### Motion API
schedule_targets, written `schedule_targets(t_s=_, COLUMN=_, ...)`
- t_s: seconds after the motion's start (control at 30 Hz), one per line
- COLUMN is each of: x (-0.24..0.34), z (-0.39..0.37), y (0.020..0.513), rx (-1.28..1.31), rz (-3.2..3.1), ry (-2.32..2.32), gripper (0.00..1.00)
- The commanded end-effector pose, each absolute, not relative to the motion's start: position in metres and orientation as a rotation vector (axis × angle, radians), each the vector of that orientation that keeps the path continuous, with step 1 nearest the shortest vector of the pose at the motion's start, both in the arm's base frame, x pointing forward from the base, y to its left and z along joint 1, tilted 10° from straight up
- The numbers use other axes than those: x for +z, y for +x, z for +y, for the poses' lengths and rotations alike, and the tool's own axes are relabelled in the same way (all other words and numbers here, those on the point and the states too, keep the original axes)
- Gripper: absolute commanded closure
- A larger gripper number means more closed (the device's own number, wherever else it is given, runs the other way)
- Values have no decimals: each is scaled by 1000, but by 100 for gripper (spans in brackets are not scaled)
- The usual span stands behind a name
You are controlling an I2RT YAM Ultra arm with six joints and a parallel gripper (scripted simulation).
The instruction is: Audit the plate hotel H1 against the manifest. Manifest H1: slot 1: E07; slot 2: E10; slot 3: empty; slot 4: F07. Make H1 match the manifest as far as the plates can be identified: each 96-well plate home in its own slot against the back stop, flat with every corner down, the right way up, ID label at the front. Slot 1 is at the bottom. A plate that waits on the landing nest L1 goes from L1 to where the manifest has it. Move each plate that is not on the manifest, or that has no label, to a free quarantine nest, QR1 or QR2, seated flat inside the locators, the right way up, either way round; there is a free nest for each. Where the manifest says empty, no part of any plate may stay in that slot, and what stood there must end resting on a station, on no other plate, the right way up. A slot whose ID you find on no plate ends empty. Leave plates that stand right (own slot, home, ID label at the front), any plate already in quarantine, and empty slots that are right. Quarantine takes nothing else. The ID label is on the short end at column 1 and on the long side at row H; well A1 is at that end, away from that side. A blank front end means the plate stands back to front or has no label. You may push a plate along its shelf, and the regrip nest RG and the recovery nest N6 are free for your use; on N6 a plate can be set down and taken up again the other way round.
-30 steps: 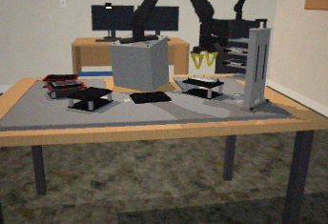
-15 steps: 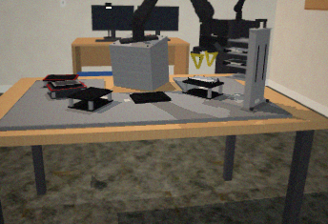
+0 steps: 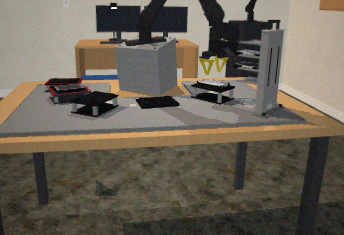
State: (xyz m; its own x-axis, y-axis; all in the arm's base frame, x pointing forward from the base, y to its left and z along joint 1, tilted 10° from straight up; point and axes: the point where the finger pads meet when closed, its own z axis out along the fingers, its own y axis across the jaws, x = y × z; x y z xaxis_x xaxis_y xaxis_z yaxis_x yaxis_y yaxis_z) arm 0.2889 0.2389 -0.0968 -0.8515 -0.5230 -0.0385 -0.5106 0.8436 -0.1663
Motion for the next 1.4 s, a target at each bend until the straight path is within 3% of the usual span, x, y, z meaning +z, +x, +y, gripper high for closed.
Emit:
schedule_targets(t_s=0.0, x=-104, z=239, y=289, rx=-224, rz=2927, ry=-840, gripper=0)
schedule_targets(t_s=1.37, x=-144, z=244, y=306, rx=-196, rz=2900, ry=-824, gripper=0)
